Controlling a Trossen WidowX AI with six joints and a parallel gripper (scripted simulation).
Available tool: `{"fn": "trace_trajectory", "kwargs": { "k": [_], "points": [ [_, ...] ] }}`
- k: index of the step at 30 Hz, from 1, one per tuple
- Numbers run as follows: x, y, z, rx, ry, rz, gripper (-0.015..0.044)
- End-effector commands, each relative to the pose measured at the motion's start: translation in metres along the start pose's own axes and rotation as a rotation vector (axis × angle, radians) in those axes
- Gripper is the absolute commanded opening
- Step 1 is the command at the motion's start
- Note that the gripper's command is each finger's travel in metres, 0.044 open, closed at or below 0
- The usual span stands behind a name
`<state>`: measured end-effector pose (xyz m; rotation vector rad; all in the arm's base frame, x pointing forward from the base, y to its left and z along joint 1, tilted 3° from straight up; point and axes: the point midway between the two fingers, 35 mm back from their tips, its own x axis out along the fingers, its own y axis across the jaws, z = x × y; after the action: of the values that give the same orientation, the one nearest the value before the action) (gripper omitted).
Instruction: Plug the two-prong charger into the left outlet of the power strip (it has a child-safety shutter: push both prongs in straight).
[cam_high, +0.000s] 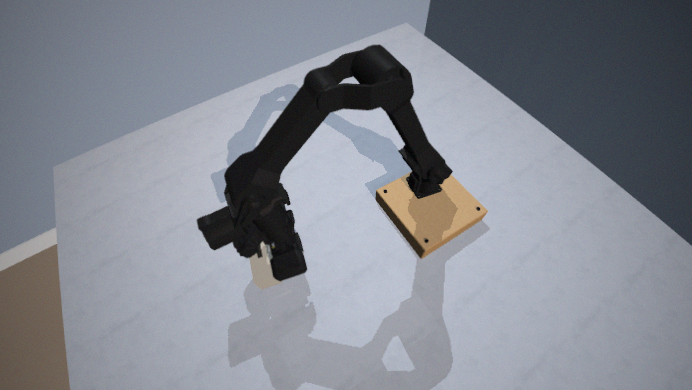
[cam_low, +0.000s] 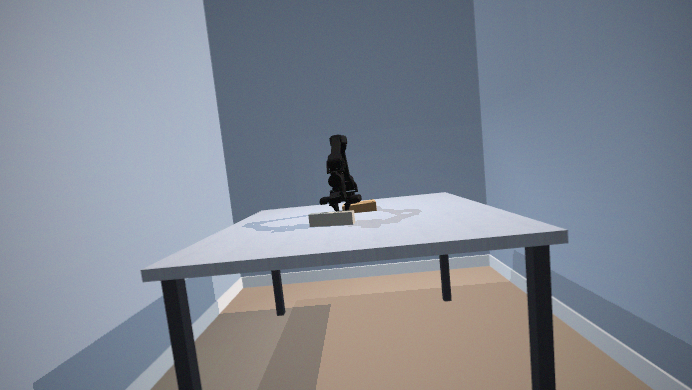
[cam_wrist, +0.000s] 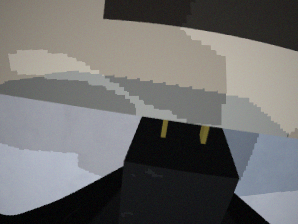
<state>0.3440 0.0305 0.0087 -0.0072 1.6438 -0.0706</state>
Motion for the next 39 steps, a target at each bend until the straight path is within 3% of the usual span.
{"fn": "trace_trajectory", "kwargs": {
  "k": [1,39],
  "points": [
    [0.000,0.001,0.000,0.004,0.002,0.003,0.0000],
    [-0.002,0.001,0.011,0.005,0.001,0.003,0.0000]
  ]
}}
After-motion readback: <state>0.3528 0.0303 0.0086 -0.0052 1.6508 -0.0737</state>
